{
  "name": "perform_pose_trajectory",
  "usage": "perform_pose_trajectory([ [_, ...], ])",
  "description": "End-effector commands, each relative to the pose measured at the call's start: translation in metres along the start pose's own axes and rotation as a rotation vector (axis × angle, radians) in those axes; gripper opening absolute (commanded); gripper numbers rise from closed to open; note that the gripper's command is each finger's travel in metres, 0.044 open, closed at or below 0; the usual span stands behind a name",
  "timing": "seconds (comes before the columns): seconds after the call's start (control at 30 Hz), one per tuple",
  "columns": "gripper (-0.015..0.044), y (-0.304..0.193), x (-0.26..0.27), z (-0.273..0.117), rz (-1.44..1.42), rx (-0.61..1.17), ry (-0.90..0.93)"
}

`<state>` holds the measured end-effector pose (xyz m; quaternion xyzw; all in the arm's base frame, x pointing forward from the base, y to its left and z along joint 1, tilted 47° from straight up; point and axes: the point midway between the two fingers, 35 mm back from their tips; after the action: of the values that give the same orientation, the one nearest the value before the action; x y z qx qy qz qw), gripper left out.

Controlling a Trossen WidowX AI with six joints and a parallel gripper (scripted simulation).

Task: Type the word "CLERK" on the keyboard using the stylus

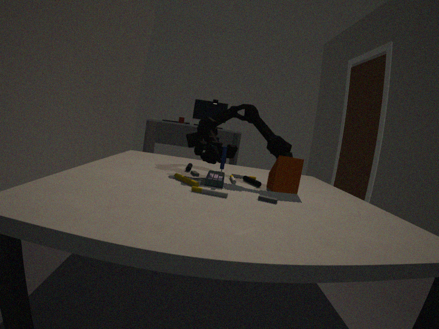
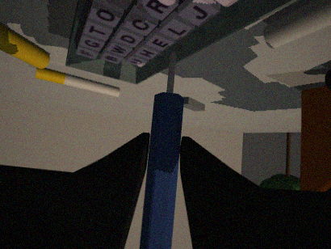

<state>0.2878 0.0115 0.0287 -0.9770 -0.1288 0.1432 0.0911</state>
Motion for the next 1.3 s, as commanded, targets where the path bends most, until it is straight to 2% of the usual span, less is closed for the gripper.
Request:
perform_pose_trajectory([
  [0.0, 0.0081, 0.002, 0.000, 0.001, -0.003, -0.004, -0.001],
  [1.27, 0.0081, 0.016, 0.002, 0.009, -0.003, -0.004, -0.001],
])
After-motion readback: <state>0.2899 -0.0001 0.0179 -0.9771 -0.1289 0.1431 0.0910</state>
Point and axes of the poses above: the point midway between the two fingers, 35 mm back from their tips, its own z axis out along the fingers, its own x axis across the jaws, y = z × x, and after that the axes turned 6 degrees about z, right-handed
